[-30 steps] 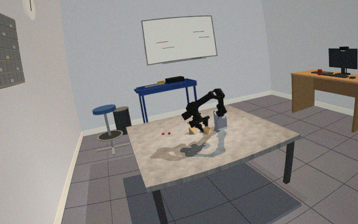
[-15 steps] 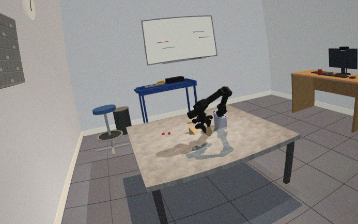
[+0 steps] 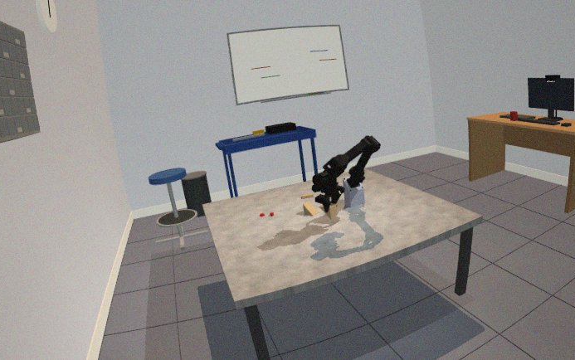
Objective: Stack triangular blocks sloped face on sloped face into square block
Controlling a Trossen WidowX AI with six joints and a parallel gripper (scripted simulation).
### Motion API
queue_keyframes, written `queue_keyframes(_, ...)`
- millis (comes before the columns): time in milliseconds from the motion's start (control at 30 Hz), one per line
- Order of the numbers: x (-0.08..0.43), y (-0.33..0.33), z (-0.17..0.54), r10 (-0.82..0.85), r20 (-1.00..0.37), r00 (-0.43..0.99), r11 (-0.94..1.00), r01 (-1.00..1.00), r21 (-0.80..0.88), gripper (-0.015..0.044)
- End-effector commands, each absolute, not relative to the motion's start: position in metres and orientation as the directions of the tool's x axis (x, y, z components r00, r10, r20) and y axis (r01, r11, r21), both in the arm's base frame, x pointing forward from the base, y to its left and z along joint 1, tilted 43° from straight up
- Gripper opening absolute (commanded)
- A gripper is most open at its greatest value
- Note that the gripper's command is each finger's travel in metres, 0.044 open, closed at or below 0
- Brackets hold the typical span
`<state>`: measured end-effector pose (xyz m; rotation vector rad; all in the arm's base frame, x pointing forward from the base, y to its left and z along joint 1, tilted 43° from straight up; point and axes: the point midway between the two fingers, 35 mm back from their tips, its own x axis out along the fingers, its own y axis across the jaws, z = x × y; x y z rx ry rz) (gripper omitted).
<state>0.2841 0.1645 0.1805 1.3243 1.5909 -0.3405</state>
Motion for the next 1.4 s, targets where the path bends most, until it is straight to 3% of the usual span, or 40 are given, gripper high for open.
queue_keyframes(0, 0.286, 0.163, 0.18, 0.566, -0.817, 0.115, 0.349, 0.864, 0.363, 0.0)
queue_keyframes(700, 0.292, 0.078, 0.132, 0.519, -0.847, 0.114, 0.367, 0.865, 0.341, 0.0)
queue_keyframes(1367, 0.264, -0.001, 0.087, 0.525, -0.845, 0.101, 0.368, 0.869, 0.332, 0.0)
